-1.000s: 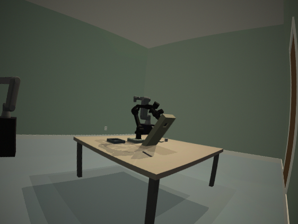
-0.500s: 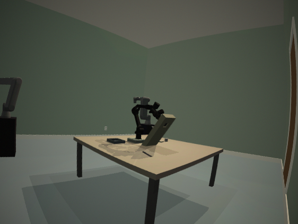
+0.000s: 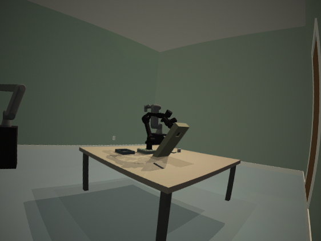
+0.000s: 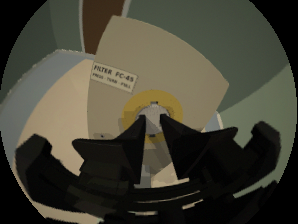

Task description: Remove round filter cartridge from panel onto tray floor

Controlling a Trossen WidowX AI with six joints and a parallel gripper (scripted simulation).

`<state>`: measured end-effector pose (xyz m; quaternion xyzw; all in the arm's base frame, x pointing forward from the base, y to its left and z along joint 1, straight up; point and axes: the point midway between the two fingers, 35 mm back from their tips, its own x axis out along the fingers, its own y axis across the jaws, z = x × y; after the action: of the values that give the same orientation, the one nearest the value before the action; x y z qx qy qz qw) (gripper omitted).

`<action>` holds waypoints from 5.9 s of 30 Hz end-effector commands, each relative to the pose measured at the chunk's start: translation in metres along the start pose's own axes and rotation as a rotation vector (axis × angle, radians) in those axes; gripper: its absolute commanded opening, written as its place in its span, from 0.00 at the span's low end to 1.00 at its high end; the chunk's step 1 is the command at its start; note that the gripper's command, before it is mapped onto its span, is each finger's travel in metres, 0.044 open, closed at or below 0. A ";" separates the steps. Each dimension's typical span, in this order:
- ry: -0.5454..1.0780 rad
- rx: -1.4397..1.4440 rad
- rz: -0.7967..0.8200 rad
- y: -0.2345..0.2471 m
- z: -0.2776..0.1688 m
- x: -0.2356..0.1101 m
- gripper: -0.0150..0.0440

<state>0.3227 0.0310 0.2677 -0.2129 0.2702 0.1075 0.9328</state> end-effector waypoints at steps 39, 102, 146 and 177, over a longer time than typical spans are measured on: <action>0.004 0.645 0.001 0.001 -0.001 0.009 0.25; 0.004 1.678 -0.002 0.001 -0.001 0.014 0.25; 0.005 1.680 -0.008 -0.001 0.000 -0.040 0.25; 0.013 1.678 -0.006 0.020 -0.044 -0.067 0.25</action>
<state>0.2454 0.0226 0.2727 0.5501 0.2653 -0.1358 0.7801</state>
